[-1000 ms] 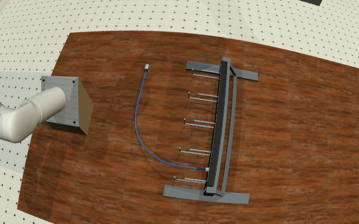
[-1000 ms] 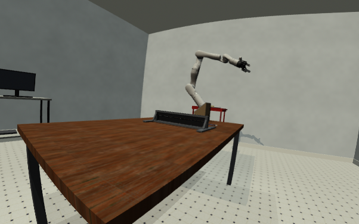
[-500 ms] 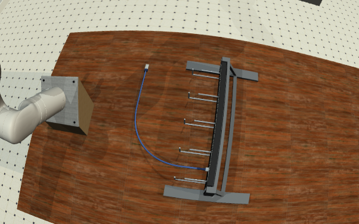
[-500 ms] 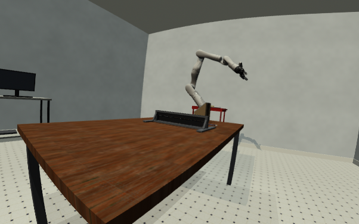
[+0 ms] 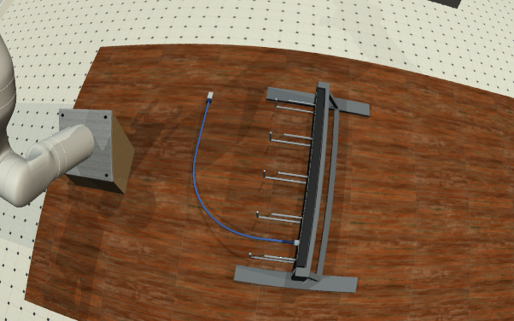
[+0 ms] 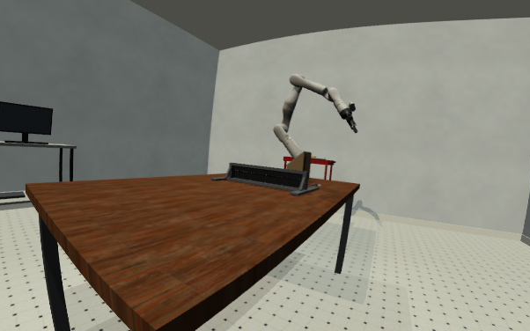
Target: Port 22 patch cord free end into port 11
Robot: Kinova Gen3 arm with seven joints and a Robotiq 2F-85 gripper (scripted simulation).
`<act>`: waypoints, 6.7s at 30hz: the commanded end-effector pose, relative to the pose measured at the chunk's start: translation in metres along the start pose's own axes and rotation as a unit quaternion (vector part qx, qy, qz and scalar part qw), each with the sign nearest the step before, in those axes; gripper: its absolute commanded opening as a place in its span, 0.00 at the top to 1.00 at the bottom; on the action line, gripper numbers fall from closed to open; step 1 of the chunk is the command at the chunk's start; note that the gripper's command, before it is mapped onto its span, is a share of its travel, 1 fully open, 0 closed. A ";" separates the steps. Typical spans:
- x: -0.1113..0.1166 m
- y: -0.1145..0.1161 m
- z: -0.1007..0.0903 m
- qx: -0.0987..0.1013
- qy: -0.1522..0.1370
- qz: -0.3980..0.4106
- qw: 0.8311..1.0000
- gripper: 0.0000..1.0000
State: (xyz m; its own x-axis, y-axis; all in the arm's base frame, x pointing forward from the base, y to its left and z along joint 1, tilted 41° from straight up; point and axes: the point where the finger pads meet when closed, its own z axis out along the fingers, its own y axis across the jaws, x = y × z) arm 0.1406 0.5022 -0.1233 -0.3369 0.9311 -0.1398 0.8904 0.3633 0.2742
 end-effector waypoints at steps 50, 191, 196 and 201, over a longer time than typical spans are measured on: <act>-0.159 0.009 0.079 0.059 -0.150 0.032 0.986 0.00; -0.329 -0.037 0.114 0.165 -0.296 0.053 0.939 1.00; -0.329 -0.037 0.114 0.165 -0.296 0.053 0.939 1.00; -0.329 -0.037 0.114 0.164 -0.296 0.053 0.939 1.00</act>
State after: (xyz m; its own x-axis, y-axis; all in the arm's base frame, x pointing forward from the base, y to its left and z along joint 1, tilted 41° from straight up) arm 0.2534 0.1774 -0.1962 -0.0988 0.7438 -0.6611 0.9886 0.1491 0.0200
